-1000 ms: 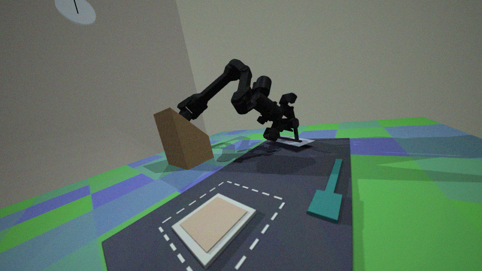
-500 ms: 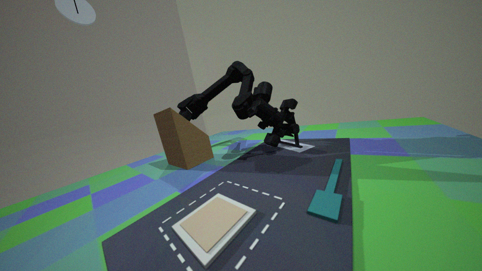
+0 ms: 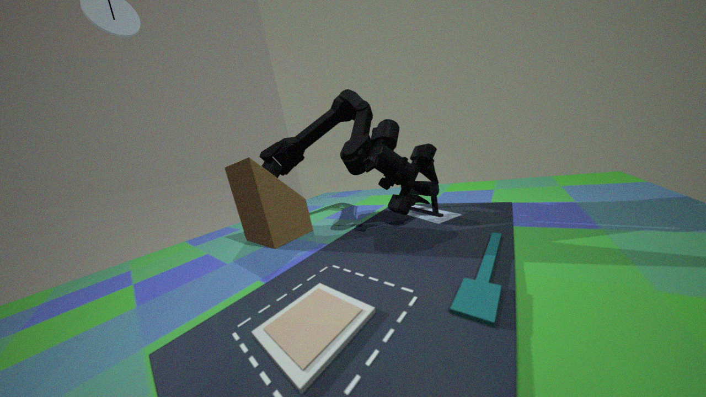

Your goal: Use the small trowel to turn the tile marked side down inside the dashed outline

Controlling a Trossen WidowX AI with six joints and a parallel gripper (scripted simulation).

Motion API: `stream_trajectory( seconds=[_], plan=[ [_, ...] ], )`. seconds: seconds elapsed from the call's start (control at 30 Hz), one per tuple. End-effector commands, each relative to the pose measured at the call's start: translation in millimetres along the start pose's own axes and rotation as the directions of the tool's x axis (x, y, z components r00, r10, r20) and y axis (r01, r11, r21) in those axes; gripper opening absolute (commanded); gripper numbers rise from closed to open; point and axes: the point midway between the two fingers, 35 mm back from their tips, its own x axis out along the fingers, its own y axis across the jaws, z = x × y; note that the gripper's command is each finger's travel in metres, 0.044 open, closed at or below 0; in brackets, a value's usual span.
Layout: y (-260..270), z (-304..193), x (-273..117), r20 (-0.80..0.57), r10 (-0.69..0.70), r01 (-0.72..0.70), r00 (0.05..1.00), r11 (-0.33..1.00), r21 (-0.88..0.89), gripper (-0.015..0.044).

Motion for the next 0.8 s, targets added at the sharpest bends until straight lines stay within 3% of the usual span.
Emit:
stream_trajectory(
  seconds=[0.0,0.57,0.77],
  plan=[
    [-1.7,-0.9,0.4,-0.003,-0.005,0.005,1.000,1.000,-0.009,0.0300],
    [-2.4,0.1,-50.3,-0.004,0.007,-0.007,1.000,1.000,0.016,0.0300],
    [-33.2,14.8,-116.9,-0.020,0.013,-0.013,1.000,1.000,0.025,0.0300]
  ],
)
